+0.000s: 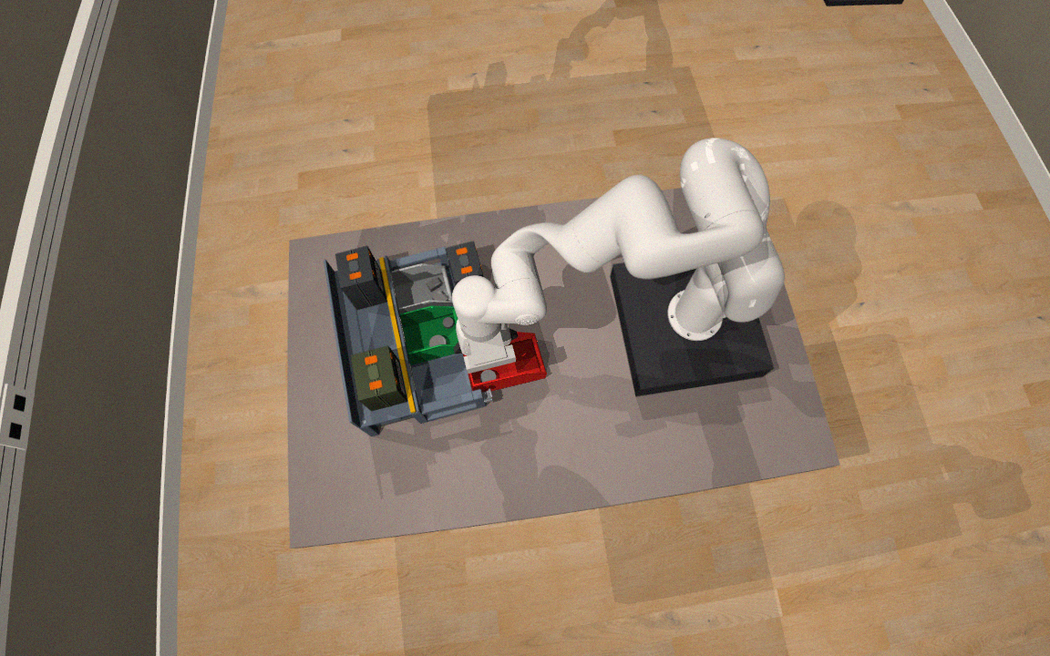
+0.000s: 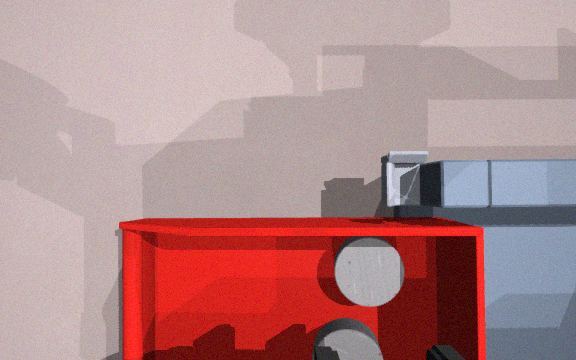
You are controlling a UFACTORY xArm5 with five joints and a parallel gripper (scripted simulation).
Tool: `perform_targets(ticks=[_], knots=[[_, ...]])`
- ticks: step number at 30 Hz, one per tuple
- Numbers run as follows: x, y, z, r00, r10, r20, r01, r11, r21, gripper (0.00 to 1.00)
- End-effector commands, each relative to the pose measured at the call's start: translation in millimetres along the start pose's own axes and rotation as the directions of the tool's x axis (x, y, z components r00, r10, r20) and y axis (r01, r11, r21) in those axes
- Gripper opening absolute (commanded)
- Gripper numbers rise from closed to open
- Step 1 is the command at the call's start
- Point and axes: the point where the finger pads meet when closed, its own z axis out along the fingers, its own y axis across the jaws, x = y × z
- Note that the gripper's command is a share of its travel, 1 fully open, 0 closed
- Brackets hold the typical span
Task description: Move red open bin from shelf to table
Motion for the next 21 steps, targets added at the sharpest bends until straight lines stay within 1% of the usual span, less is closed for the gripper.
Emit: perform_targets(ticks=[1,12,14,21], knots=[[0.0,9.2,-4.2,1.0,0.0,0.011,0.0,1.0,-0.004,0.34],[0.1,34.6,-12.1,1.0,0.0,0.011,0.0,1.0,-0.004,0.34],[0.1,34.6,-12.1,1.0,0.0,0.011,0.0,1.0,-0.004,0.34],[0.1,49.0,-16.8,1.0,0.0,0.011,0.0,1.0,-0.005,0.34]])
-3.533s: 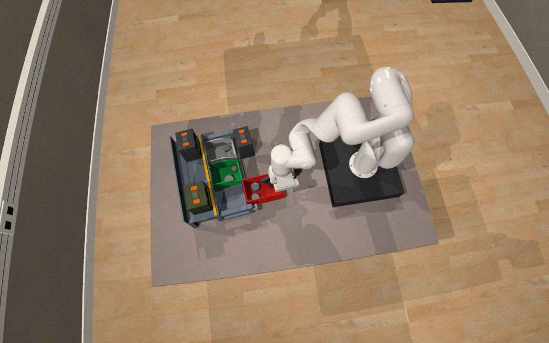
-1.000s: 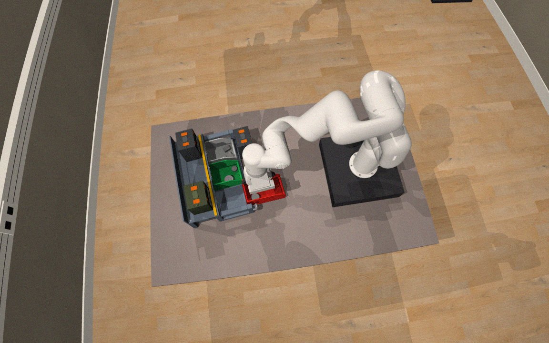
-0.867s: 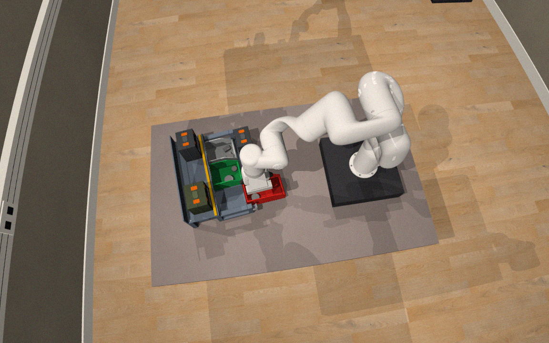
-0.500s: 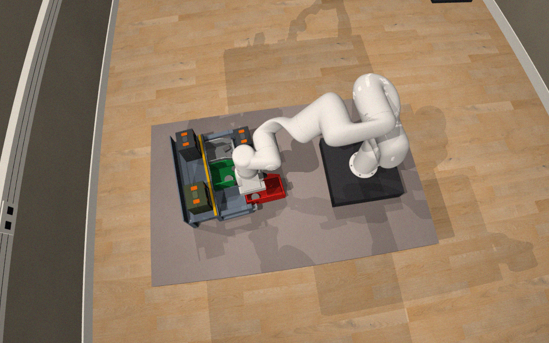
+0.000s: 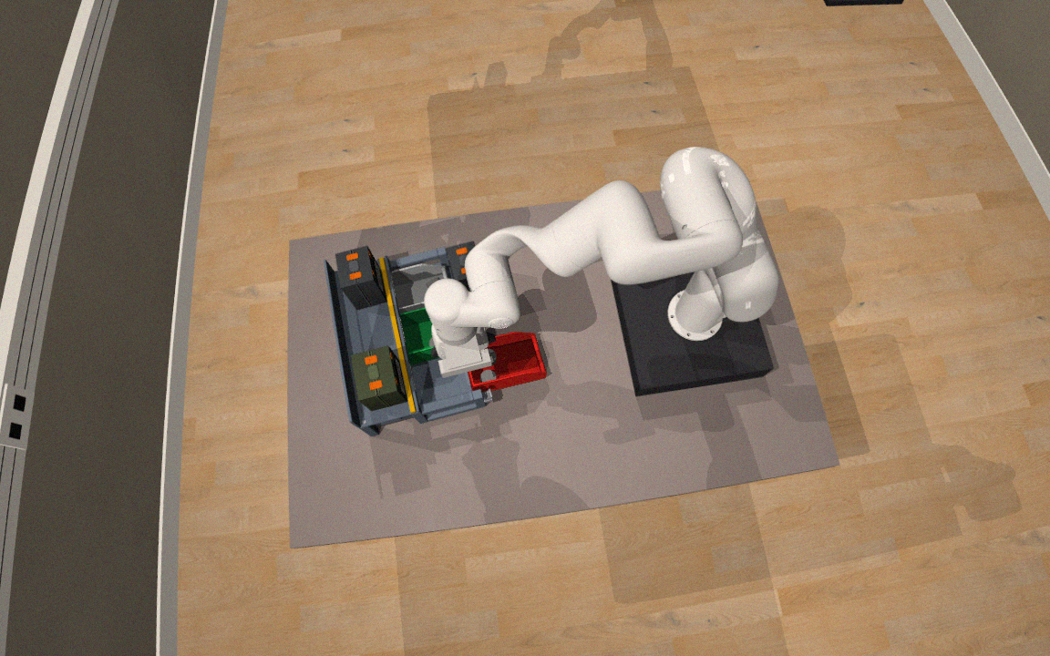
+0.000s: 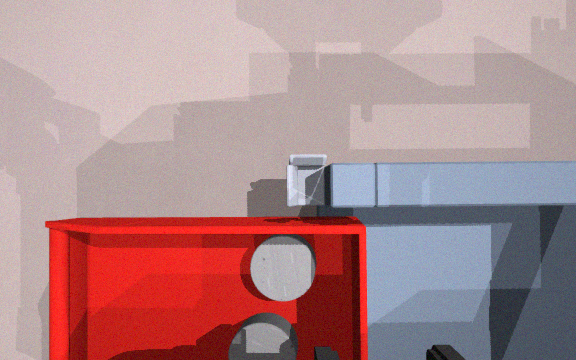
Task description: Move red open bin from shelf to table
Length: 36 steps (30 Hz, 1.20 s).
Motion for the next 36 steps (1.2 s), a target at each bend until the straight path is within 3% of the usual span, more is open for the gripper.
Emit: perform_targets(ticks=[1,36], knots=[[0.0,4.3,-2.8,1.0,0.0,0.011,0.0,1.0,-0.004,0.34],[-0.2,4.3,12.9,1.0,0.0,0.011,0.0,1.0,-0.004,0.34]])
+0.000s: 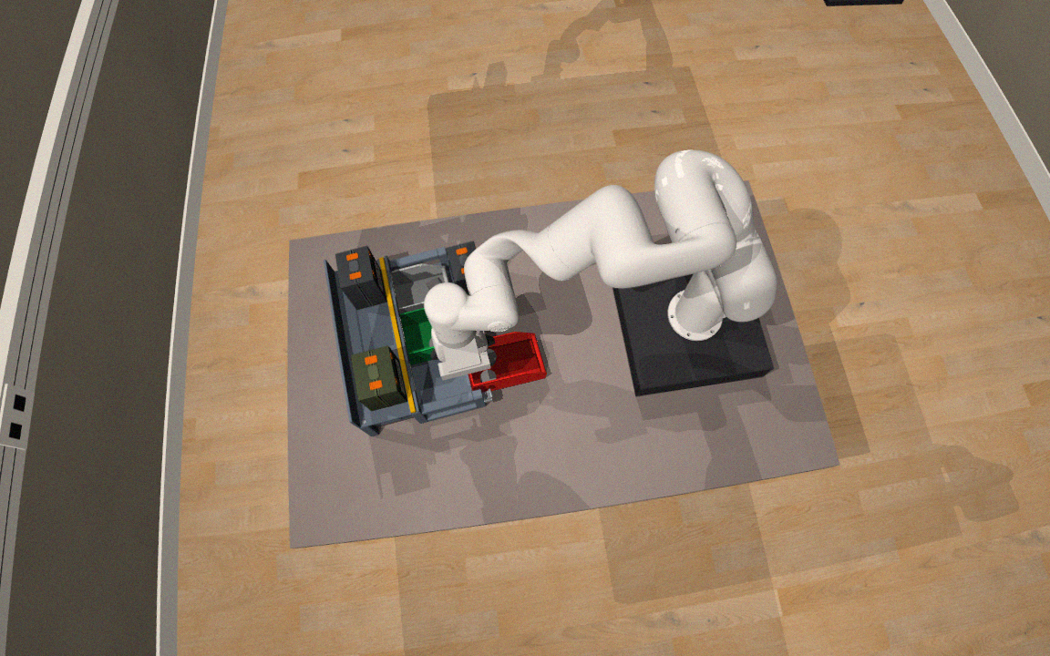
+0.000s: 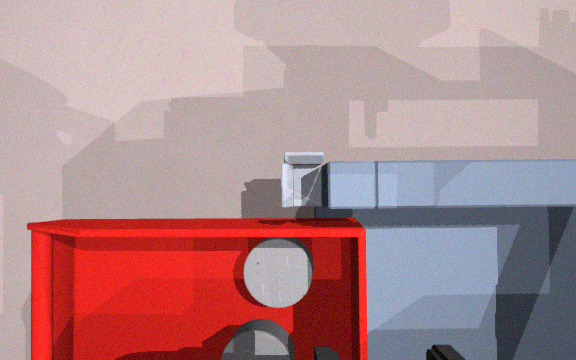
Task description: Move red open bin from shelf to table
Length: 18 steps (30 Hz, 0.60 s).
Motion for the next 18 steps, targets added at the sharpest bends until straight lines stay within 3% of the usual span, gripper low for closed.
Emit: perform_targets(ticks=[1,18], knots=[[-0.1,1.6,-0.3,1.0,0.0,0.011,0.0,1.0,-0.005,0.34],[-0.2,1.7,9.2,1.0,0.0,0.011,0.0,1.0,-0.005,0.34]])
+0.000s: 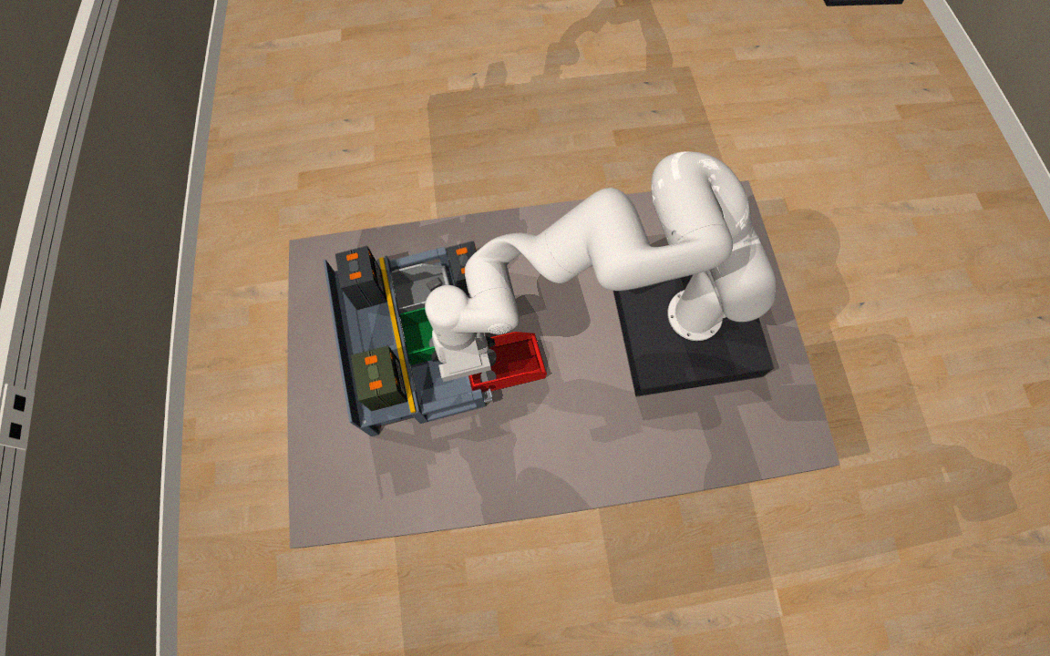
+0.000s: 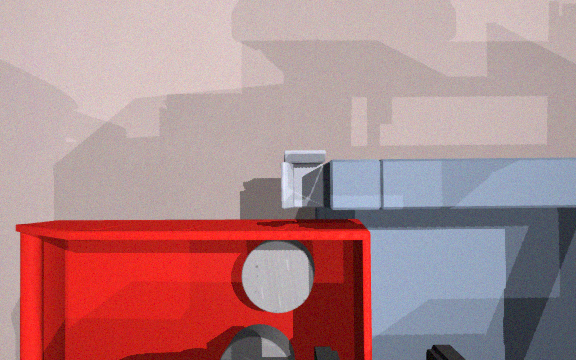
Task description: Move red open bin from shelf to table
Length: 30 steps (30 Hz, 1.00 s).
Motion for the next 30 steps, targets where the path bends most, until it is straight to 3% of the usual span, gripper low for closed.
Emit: perform_targets(ticks=[1,30], knots=[[-0.1,1.6,-0.3,1.0,0.0,0.011,0.0,1.0,-0.005,0.34],[-0.2,1.8,16.0,1.0,0.0,0.011,0.0,1.0,-0.005,0.34]])
